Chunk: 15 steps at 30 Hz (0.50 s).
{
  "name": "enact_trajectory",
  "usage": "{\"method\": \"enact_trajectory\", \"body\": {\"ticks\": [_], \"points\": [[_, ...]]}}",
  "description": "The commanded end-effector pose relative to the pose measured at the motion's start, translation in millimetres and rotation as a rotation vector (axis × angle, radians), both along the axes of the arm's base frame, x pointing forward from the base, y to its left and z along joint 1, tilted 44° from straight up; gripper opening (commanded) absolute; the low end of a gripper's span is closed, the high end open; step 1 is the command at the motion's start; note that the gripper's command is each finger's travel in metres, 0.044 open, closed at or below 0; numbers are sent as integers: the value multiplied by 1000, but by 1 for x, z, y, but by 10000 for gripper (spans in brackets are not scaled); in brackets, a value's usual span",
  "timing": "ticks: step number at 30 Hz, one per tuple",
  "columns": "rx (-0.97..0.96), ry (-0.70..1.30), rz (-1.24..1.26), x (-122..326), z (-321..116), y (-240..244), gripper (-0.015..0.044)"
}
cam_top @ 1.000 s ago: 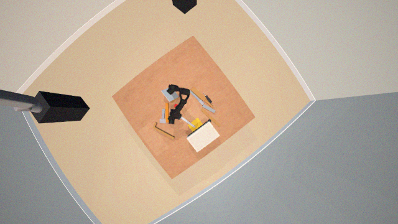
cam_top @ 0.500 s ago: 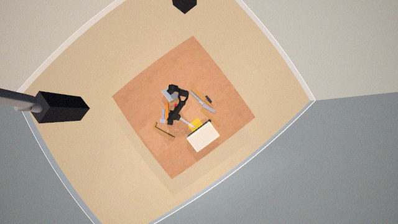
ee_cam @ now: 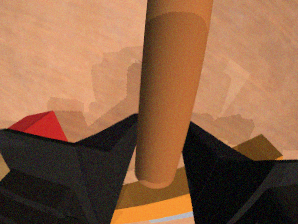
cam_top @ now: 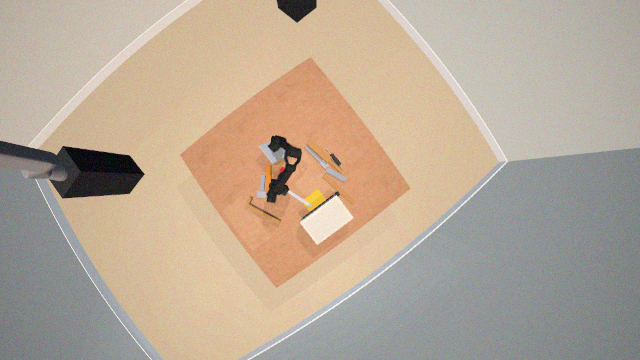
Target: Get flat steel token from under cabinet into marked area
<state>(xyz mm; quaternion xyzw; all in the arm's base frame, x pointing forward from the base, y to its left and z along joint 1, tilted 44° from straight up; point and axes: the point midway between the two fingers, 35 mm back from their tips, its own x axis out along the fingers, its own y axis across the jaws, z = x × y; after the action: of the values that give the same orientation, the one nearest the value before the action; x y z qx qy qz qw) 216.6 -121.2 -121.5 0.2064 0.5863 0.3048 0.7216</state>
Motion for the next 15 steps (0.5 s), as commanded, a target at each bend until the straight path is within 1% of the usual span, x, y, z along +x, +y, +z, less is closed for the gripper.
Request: {"method": "enact_trajectory", "body": {"ticks": [1, 15], "points": [[-8, -3, -4, 1, -3, -7, 0], [-9, -4, -3, 1, -13, -18, 0]]}}
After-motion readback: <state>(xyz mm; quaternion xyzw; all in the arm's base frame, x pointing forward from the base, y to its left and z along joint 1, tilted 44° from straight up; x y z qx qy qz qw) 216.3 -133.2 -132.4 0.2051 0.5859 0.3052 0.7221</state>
